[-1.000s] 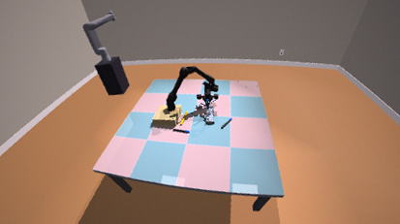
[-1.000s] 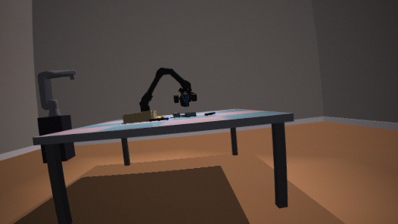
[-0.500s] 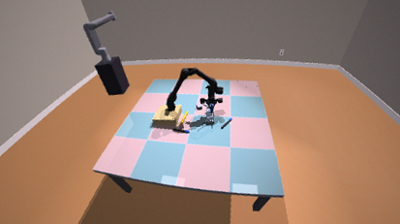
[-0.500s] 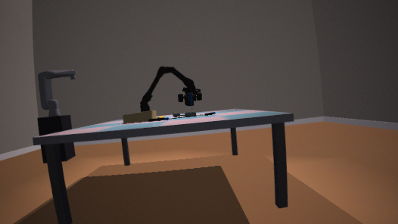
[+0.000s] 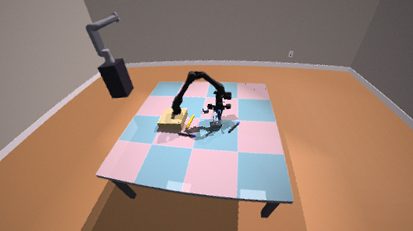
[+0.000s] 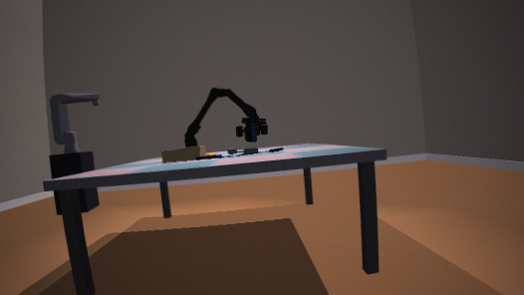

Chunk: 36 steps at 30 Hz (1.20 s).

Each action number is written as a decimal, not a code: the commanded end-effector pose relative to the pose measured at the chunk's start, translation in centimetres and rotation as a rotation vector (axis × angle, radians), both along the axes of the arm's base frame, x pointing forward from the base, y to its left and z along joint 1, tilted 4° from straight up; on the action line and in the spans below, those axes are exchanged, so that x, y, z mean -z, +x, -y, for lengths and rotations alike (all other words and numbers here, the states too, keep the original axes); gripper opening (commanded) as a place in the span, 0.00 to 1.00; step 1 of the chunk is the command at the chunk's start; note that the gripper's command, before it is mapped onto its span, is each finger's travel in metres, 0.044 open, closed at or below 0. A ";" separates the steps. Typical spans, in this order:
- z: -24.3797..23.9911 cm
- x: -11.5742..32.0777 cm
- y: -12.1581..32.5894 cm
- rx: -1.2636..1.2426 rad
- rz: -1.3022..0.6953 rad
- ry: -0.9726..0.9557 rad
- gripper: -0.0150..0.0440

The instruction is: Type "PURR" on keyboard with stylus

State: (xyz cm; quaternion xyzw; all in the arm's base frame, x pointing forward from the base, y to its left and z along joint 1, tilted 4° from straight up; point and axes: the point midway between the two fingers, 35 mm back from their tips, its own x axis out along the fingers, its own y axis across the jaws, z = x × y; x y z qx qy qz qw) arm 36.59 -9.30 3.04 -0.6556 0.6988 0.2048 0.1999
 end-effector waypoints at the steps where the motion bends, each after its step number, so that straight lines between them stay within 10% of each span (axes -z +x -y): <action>1: 0.0 0.2 -0.1 -0.004 -0.008 -0.004 0.25; 9: 0.1 0.3 -0.1 -0.004 -0.008 -0.004 0.39; 36: 0.1 1.6 -0.2 -0.004 -0.008 -0.004 0.39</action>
